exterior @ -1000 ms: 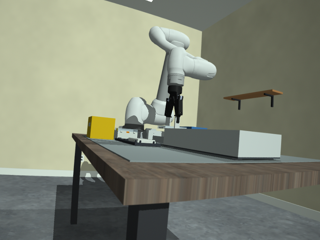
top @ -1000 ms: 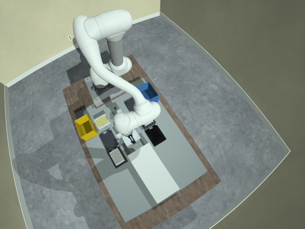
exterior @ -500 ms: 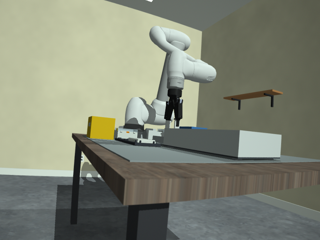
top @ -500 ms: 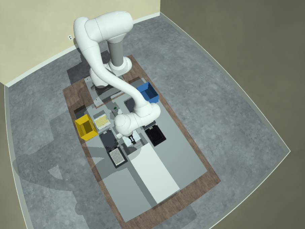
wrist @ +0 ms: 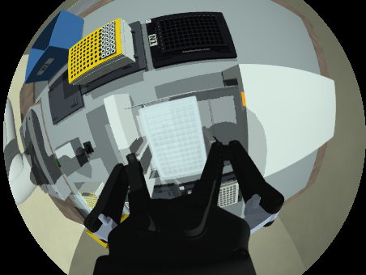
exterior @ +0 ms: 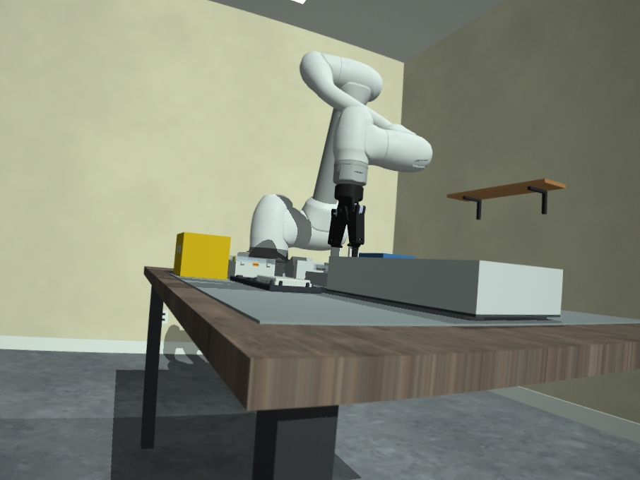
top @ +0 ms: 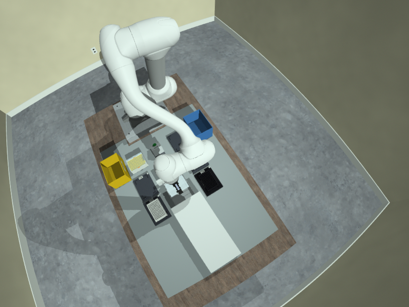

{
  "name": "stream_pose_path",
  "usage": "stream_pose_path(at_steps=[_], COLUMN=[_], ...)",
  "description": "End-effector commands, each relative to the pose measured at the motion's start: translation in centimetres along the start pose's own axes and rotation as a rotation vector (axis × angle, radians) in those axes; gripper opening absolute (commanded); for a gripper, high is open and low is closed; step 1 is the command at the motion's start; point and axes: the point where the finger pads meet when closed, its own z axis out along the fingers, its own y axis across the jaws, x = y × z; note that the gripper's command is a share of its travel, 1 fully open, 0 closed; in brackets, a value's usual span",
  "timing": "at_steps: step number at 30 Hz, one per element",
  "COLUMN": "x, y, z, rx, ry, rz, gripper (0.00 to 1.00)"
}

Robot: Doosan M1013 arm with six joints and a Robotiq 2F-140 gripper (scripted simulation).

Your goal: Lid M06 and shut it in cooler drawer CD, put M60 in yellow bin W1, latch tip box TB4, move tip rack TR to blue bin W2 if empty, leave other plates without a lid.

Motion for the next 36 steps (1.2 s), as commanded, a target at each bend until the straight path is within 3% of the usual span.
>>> stream_pose_path(at_steps=[1, 13, 36], x=[0.0, 0.0, 0.0], y=[0.0, 0.0, 0.0], z=[0.5, 1.8, 1.8], rx=[0.0, 0.0, 0.0], ry=[0.0, 0.0, 0.0], rz=[0.0, 0.0, 0.0], gripper=[0.0, 0.0, 0.0])
